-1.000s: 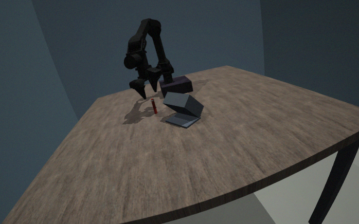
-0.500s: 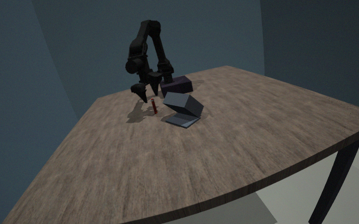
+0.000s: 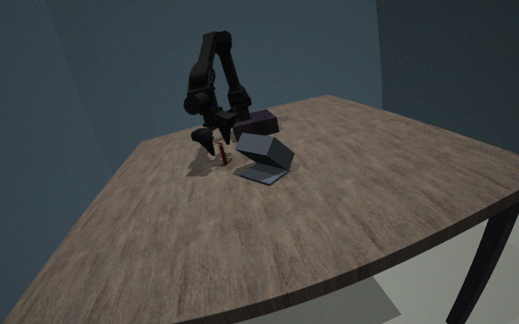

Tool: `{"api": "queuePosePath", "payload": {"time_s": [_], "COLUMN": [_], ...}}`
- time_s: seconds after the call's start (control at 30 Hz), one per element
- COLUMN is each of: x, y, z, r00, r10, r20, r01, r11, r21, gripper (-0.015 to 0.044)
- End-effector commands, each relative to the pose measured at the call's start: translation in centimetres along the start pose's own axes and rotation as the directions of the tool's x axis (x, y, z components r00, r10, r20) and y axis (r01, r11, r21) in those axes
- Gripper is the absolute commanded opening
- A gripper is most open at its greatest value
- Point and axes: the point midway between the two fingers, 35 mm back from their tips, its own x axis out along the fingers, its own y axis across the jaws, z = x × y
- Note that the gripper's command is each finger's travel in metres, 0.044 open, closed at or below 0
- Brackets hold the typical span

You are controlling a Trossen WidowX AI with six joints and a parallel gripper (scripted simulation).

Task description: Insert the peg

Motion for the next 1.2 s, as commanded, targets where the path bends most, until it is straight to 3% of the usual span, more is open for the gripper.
{"api": "queuePosePath", "payload": {"time_s": [0.0, 0.3, 0.8, 1.17], "x": [0.7, 1.9, 1.5, 0.8], "y": [0.1, 0.3, 0.2, 0.1], "z": [-0.1, -0.2, -0.1, 0.0], "r00": [1.000, 1.000, 1.000, 1.000], "r10": [0.003, 0.003, 0.002, 0.002], "r20": [-0.006, -0.006, 0.000, -0.001], "r01": [-0.003, -0.003, -0.002, -0.002], "r11": [1.000, 1.000, 1.000, 1.000], "r21": [0.003, 0.003, 0.000, 0.000], "gripper": [0.0440, 0.0440, 0.0046, 0.0000]}}
